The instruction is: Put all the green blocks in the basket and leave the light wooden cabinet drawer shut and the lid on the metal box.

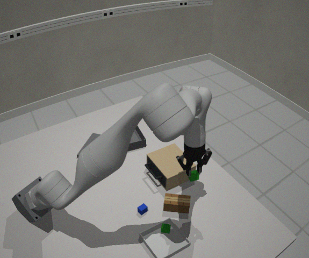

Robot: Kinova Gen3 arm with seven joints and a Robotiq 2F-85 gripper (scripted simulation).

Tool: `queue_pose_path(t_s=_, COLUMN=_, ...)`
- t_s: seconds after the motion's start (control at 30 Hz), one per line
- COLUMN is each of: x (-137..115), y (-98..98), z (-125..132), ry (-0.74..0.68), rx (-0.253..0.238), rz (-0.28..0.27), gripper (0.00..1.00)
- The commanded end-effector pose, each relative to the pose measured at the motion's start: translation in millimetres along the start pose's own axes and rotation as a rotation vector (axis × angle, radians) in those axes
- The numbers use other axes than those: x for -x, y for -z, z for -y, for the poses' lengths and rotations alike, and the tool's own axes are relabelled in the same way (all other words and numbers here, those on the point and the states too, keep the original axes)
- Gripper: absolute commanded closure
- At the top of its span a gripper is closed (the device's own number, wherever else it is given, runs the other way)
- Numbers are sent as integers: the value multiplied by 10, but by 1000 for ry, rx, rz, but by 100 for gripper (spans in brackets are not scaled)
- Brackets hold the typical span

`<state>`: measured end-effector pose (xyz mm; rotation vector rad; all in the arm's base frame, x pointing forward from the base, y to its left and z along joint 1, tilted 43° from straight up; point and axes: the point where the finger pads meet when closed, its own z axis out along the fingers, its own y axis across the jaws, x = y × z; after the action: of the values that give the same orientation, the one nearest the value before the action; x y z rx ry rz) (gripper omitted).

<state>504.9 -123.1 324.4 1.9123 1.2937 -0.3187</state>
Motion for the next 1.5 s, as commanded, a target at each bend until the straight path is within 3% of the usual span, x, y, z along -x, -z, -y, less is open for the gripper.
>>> queue_pose_path(t_s=0.0, x=658, y=-40, z=202, ry=-162, rx=-1, rz=-38, gripper=90)
queue_pose_path(t_s=0.07, x=658, y=-40, z=202, ry=-162, rx=-1, rz=-38, gripper=90)
queue_pose_path(t_s=0.1, x=1028, y=-95, z=363, ry=-184, rx=-8, rz=-42, gripper=90)
queue_pose_path(t_s=0.23, x=1359, y=-205, z=637, ry=-312, rx=-30, rz=-51, gripper=90)
queue_pose_path(t_s=0.43, x=1590, y=-316, z=930, ry=-425, rx=-57, rz=-65, gripper=90)
queue_pose_path(t_s=0.83, x=1710, y=-377, z=1130, ry=-490, rx=-79, rz=-68, gripper=90)
queue_pose_path(t_s=1.47, x=1710, y=-380, z=1132, ry=-491, rx=-79, rz=-69, gripper=90)
